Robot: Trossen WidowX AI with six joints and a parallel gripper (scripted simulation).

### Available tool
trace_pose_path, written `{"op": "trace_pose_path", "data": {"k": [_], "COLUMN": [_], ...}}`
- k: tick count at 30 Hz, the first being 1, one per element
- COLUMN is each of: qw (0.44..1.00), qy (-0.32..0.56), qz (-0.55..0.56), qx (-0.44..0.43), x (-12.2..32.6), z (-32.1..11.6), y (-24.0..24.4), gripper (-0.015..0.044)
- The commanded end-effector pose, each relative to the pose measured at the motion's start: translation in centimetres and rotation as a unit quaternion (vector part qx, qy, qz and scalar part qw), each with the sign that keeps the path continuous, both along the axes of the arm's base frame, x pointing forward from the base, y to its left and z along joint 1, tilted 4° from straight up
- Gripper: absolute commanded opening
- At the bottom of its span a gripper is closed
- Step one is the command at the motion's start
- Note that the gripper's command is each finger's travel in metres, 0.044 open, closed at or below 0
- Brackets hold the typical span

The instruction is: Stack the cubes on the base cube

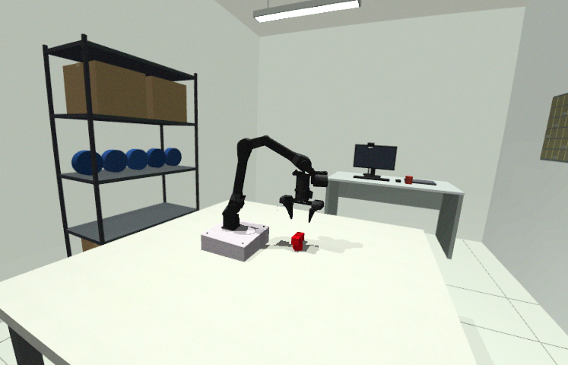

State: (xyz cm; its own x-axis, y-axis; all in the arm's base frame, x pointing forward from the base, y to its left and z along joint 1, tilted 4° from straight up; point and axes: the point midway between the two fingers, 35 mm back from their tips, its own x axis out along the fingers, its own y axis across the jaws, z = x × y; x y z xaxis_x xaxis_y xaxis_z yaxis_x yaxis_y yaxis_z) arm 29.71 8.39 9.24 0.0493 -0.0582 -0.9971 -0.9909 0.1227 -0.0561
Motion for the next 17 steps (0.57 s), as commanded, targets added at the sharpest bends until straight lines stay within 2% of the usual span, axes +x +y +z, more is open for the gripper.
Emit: {"op": "trace_pose_path", "data": {"k": [1, 9, 17], "qw": [1.0, 1.0, 1.0], "qy": [0.0, 0.0, 0.002], "qz": [0.002, 0.007, 0.0], "qx": [0.001, 0.007, 0.004], "x": [-0.1, -3.2, -3.9], "z": [-0.1, -0.5, -0.5], "y": [0.5, 8.7, 9.9], "gripper": [0.04, 0.04, 0.04]}}
